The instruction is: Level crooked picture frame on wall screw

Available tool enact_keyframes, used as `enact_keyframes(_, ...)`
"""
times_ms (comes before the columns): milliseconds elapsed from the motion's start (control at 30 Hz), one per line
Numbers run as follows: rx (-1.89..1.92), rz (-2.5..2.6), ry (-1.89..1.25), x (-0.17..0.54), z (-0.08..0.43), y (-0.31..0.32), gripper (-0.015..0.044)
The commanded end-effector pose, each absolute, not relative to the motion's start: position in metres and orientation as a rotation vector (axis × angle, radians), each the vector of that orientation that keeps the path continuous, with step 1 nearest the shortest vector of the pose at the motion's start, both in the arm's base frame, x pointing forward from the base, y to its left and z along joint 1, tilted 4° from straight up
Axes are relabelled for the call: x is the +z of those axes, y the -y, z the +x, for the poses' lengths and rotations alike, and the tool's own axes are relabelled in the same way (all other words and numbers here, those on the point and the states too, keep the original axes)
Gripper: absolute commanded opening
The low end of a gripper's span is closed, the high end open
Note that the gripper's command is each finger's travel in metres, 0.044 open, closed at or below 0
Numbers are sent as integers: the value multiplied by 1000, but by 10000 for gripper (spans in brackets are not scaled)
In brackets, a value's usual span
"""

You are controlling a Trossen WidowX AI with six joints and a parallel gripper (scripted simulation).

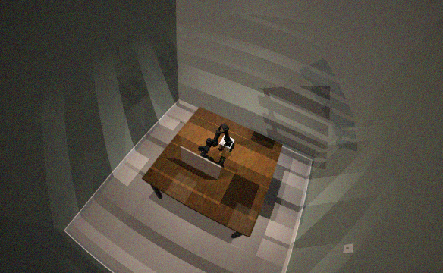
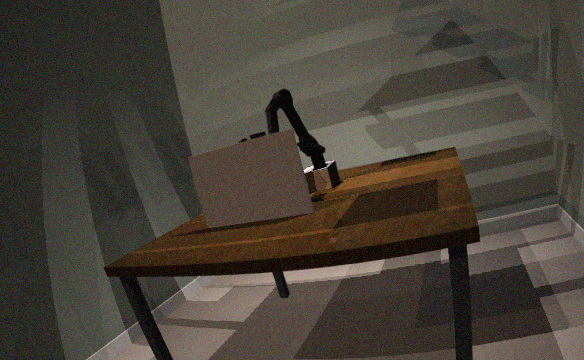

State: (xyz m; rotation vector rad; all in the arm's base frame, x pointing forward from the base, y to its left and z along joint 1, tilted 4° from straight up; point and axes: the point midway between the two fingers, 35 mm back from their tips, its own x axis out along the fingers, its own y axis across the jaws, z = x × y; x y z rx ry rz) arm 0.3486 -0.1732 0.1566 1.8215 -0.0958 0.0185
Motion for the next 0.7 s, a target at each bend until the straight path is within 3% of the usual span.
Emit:
enact_keyframes(0, 31, 1810, 100, 160, 349, 173, 0)
enact_keyframes(667, 31, 1810, 100, 159, 349, 171, 0)
